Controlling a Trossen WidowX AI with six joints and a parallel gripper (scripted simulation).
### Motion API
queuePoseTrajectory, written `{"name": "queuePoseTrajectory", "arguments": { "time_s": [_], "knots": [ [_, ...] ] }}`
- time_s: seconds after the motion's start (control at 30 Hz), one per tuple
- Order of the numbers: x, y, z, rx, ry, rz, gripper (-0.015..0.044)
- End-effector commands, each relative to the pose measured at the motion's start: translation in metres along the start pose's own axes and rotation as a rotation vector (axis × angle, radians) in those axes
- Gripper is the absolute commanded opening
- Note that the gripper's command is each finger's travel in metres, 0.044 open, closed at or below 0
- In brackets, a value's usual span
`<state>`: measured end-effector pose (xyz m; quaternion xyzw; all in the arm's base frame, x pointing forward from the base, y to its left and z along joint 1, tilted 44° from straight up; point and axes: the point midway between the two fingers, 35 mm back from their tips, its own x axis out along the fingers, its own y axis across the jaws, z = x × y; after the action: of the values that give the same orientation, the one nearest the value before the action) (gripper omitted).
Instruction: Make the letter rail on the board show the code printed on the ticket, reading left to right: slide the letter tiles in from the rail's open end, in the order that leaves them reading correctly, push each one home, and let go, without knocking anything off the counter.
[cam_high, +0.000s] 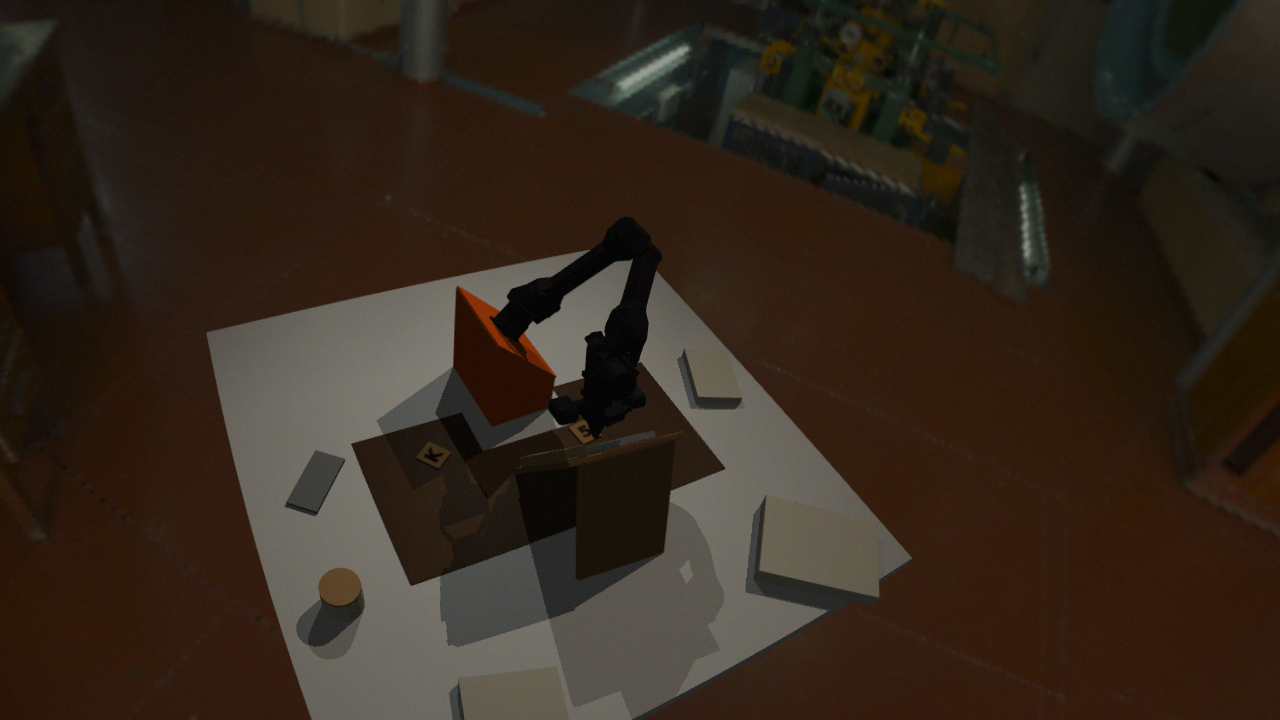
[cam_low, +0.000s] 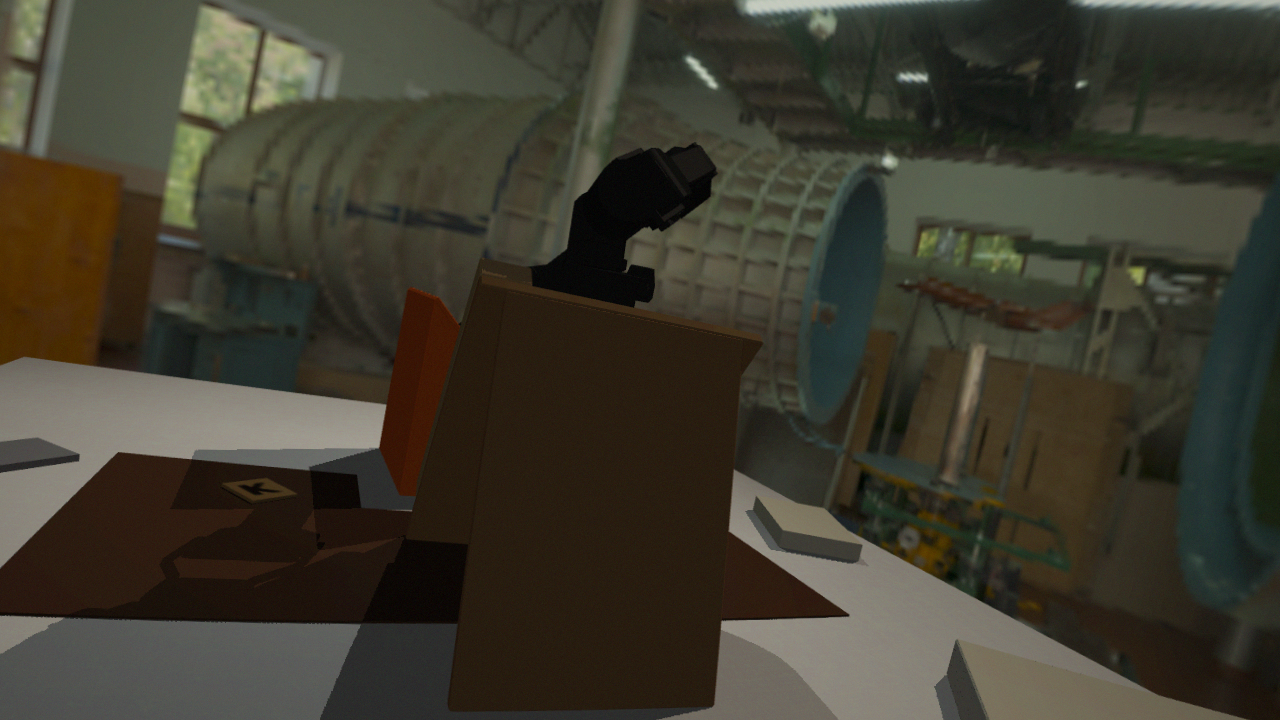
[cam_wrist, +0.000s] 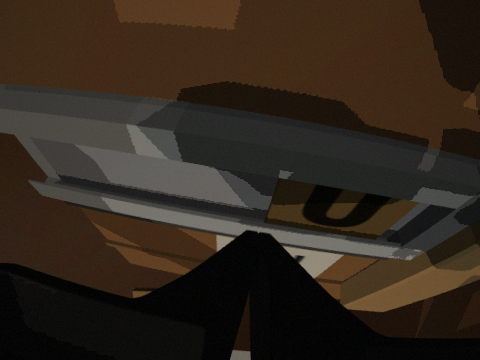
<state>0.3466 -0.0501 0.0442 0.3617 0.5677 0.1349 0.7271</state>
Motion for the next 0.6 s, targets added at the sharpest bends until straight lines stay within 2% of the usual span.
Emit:
{"name": "queuePoseTrajectory", "arguments": {
  "time_s": [0.0, 0.57],
  "knots": [
    [0.0024, 0.0017, 0.0016, 0.003, 0.0, 0.006, 0.0],
    [0.009, 0.0035, 0.0069, 0.002, 0.0, 0.006, 0.0]
  ]
}}
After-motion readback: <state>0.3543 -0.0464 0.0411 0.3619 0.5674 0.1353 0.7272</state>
